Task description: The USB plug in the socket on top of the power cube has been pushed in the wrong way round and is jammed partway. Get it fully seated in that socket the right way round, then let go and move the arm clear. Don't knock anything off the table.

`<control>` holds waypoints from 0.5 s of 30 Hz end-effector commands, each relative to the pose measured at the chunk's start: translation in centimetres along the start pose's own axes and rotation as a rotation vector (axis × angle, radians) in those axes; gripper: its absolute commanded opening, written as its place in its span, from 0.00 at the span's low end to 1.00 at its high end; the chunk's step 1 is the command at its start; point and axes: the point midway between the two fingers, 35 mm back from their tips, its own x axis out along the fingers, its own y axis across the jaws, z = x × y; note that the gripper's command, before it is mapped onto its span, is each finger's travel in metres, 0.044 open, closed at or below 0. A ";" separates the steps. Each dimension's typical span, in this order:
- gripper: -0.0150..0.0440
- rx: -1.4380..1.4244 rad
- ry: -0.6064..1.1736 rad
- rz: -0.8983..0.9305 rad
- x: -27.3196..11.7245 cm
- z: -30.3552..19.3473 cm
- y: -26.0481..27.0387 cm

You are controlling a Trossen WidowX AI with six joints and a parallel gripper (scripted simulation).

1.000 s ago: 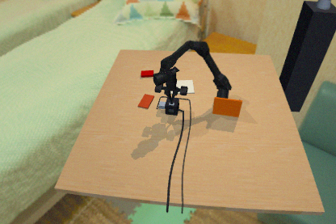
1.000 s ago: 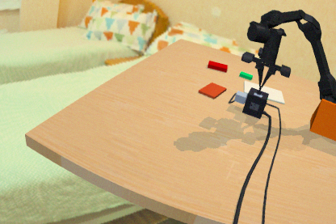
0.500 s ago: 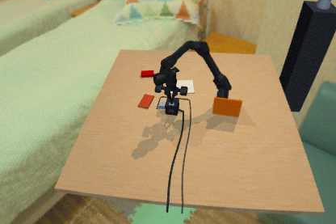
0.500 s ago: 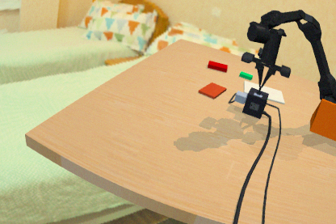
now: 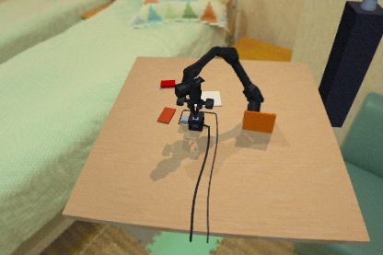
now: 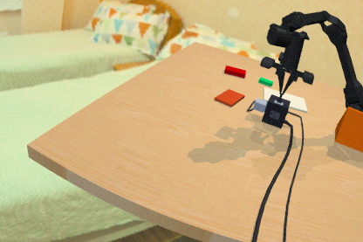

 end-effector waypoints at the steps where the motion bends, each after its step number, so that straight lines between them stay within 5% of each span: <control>1: 0.25 -0.001 -0.002 -0.001 0.2 0.1 0.1; 15: 0.25 -0.001 -0.002 -0.001 0.4 0.1 0.1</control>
